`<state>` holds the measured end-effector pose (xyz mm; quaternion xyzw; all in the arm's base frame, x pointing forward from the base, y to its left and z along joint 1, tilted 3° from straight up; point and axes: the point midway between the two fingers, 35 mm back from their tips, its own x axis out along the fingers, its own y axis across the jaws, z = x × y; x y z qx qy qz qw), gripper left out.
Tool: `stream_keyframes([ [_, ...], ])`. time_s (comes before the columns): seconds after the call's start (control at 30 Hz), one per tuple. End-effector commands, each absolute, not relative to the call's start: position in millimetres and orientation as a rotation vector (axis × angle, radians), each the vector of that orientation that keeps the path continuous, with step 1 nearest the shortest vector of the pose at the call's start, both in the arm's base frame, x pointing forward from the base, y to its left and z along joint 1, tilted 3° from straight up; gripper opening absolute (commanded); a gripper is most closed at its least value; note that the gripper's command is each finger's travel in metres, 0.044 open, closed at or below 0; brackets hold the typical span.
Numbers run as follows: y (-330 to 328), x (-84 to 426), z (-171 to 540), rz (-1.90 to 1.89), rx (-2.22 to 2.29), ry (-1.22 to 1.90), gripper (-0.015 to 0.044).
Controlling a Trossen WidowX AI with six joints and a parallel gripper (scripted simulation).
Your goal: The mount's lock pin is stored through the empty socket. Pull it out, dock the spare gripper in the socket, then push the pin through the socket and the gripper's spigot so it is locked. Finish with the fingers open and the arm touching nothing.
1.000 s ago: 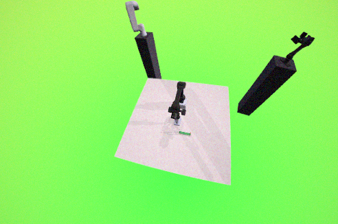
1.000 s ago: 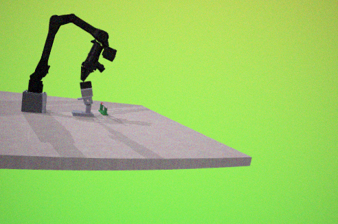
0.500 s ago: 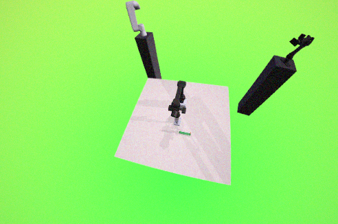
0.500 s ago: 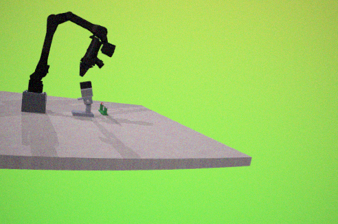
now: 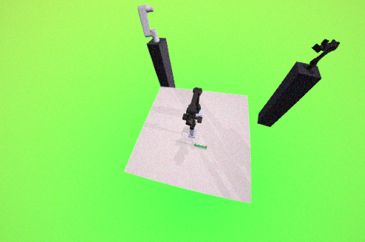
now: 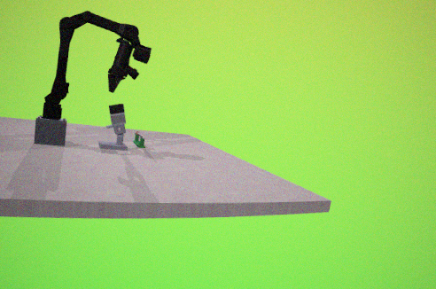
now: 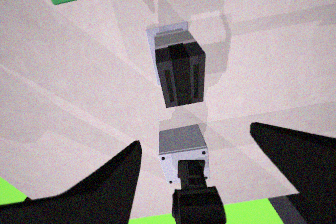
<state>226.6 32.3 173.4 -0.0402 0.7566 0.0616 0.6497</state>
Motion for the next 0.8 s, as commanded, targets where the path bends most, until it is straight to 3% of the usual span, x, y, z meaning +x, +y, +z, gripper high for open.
stream_keyframes([
  [0.0, 32, 225, 182, 0.14, -0.091, 1.684, 0.044],
  [0.47, 32, 224, 188, 0.141, -0.088, 1.65, 0.044],
  [0.77, 113, 204, 193, 0.149, -0.081, 1.654, 0.0204],
])
